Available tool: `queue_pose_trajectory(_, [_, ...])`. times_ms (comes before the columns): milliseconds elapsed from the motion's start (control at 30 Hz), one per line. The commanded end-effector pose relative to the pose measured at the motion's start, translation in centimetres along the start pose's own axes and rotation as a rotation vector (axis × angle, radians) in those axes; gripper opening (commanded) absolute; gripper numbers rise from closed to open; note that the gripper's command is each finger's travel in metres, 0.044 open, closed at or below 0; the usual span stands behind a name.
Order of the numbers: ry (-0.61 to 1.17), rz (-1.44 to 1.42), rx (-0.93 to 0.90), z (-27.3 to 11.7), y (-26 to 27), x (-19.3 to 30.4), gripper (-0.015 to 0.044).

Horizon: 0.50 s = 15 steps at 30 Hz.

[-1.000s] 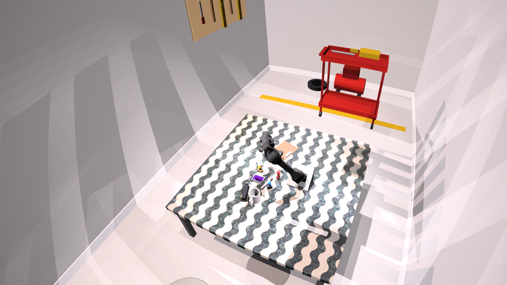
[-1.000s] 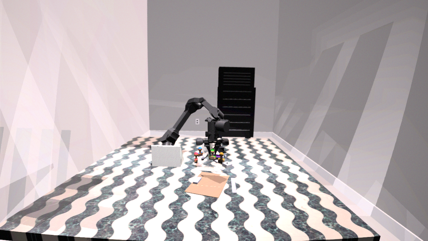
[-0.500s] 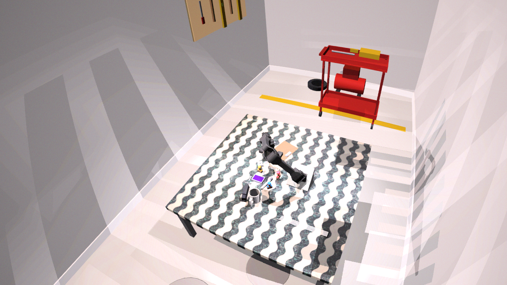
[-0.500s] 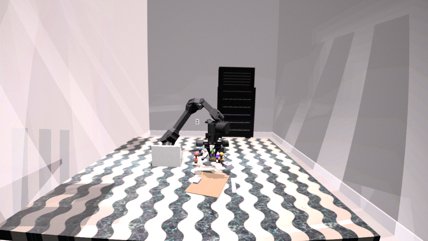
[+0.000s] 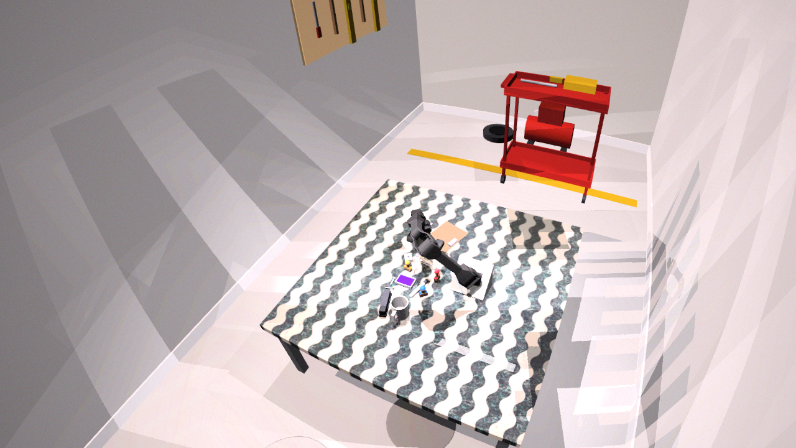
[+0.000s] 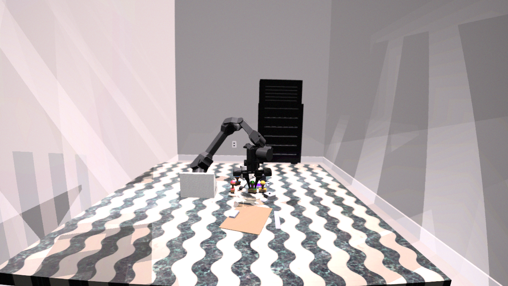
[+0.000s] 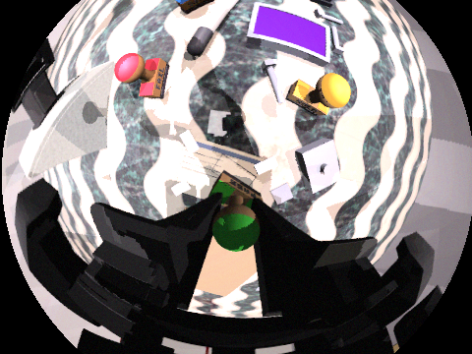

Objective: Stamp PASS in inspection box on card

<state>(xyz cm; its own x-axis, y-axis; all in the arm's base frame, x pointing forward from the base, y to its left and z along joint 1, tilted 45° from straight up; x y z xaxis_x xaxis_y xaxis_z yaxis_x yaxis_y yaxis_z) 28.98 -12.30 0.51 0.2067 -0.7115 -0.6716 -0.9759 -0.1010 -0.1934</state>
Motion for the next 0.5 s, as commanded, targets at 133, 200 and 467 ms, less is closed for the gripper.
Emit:
queue_pose_trajectory(133, [-0.009,0.011,-0.001,0.71,0.18,-0.09,0.0000])
queue_pose_trajectory(200, [-0.009,0.011,-0.001,0.84,0.18,-0.09,0.0000])
queue_pose_trajectory(467, [-0.009,0.012,-0.002,1.37,0.20,-0.12,0.0000])
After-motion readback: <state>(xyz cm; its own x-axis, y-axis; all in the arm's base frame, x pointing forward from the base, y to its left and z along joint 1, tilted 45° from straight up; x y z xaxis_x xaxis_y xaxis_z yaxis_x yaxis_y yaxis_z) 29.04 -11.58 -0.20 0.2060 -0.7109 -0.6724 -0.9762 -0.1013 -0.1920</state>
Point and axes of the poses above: the point midway between the two fingers, 35 mm back from their tips, its own z axis out along the fingers, its own y axis across the jaws, x = y × z, the point moved 5 cm from there along -z, back along the fingers, and after that the axes turned 13 degrees about -z, right-handed, at the moved point
